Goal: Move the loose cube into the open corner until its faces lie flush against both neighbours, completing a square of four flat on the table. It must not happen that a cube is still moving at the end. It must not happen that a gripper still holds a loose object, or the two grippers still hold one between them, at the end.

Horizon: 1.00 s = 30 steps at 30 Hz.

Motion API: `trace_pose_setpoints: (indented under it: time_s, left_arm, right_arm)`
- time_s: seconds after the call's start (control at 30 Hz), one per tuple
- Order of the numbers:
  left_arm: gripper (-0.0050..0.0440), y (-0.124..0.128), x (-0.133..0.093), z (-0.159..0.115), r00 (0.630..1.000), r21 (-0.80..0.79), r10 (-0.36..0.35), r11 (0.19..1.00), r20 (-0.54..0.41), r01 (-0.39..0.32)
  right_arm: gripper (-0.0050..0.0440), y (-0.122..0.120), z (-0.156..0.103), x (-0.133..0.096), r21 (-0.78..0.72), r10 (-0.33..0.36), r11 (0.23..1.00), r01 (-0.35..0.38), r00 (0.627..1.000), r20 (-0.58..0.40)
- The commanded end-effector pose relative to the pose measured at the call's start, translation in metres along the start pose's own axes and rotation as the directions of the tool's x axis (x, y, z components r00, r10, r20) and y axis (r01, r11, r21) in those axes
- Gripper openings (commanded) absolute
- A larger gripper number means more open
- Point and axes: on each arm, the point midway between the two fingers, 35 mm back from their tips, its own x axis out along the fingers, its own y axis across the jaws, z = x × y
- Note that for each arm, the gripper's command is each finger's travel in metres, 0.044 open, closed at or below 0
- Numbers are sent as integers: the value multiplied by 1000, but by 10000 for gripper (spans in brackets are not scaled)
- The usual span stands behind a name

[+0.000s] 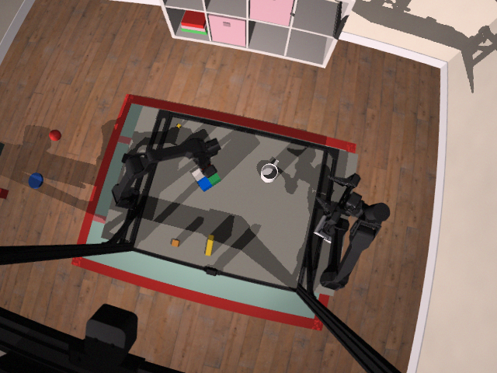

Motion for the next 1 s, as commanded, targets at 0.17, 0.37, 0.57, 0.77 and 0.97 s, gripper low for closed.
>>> trace_pose_setpoints:
  time_s: [0.17, 0.37, 0.57, 0.77, 0.97]
  left_arm:
    - [0, 31, 1, 0, 1000, -1, 0, 1000, -3, 0]
    - [0, 48, 0, 0, 1000, 0, 0, 1000, 0, 0]
    - [0, 47, -13, 1, 1000, -3, 0, 1000, -1, 0]
    - [0, 45, -47, 2, 1000, -10, 1, 1000, -3, -1]
    - [0, 45, -47, 2, 1000, -10, 1, 1000, -3, -1]
  right_arm:
    - [400, 1, 0, 0, 4, 4, 1000, -4, 1000, 0]
    - [400, 1, 0, 0, 4, 4, 1000, -4, 1000, 0]
    - [400, 1, 0, 0, 4, 4, 1000, -4, 1000, 0]
    - [400, 1, 0, 0, 4, 4, 1000, -4, 1000, 0]
    - [400, 1, 0, 0, 4, 4, 1000, -4, 1000, 0]
